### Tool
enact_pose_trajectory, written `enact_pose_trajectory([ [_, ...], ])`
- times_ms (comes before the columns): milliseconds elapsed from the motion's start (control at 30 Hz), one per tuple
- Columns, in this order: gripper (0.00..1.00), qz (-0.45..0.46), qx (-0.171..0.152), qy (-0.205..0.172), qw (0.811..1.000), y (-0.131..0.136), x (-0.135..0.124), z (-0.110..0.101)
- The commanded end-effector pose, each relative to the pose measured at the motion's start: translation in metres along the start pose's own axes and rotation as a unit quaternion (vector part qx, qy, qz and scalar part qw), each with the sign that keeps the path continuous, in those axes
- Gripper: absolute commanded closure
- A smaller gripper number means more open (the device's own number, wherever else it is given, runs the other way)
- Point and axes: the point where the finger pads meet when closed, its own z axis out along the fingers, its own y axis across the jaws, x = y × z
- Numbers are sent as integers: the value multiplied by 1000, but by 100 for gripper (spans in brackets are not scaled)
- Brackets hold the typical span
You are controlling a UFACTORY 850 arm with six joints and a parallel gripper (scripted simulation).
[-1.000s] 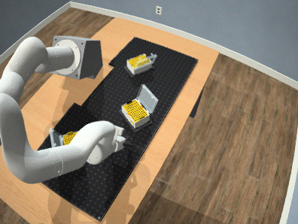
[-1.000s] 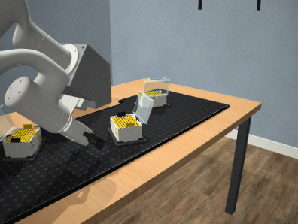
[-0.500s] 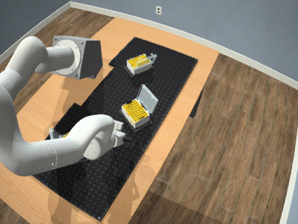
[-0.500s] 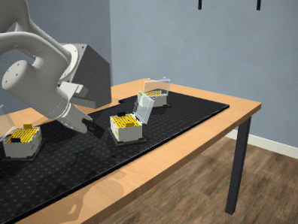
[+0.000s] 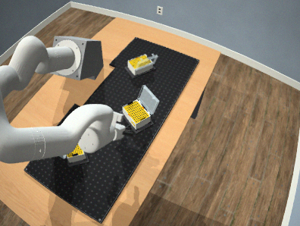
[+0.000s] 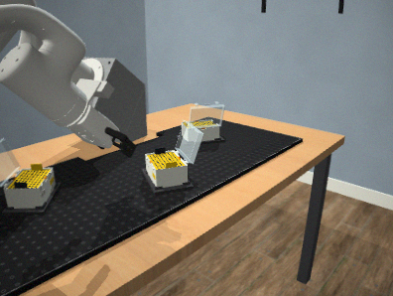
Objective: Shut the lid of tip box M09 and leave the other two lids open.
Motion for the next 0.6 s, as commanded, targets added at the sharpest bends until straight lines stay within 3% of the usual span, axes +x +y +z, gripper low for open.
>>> enact_pose_trajectory([
  [0, 0, 0, 0, 0, 1000, 0, 18, -19],
  [333, 0, 0, 0, 0, 1000, 0, 46, -47],
  [567, 0, 0, 0, 0, 1000, 0, 46, -47],
])
